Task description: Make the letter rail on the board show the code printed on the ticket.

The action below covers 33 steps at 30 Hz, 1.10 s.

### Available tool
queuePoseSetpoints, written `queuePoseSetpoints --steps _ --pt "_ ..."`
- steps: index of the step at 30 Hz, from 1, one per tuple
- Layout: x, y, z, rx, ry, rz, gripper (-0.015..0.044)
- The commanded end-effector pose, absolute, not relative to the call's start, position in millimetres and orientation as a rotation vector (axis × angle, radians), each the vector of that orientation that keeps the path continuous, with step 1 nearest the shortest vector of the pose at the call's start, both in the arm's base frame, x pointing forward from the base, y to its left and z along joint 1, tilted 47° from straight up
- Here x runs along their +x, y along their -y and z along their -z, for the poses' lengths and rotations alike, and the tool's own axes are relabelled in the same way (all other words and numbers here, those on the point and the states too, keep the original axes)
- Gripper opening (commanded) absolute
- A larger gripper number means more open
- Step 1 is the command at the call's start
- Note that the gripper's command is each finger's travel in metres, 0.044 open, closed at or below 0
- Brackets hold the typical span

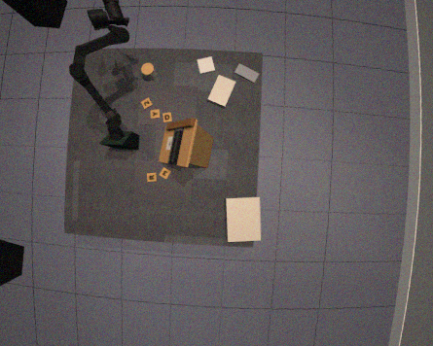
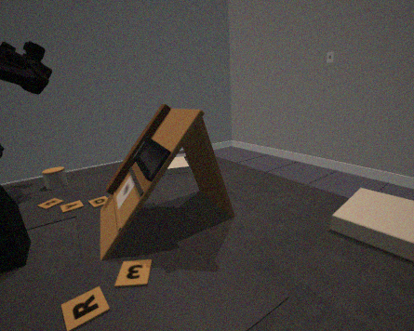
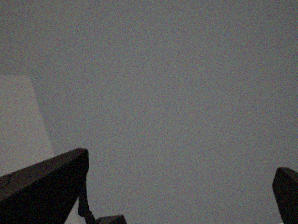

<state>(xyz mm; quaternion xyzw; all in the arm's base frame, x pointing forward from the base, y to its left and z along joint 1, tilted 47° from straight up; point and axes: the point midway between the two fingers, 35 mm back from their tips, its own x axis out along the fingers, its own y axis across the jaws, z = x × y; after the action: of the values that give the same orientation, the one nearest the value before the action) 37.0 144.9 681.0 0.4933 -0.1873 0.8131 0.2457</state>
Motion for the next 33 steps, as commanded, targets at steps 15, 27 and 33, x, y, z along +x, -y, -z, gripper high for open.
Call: queuePoseSetpoints --steps 15,27,33 --pt "211.0 -202.3 -562.6 0.998 0.273 -1.447 0.0440" --pt "323.8 -142.5 -391.3 0.744 -0.029 -0.892 0.0440" --pt "339.8 -92.1 -297.4 0.667 -0.206 -0.669 0.0440"
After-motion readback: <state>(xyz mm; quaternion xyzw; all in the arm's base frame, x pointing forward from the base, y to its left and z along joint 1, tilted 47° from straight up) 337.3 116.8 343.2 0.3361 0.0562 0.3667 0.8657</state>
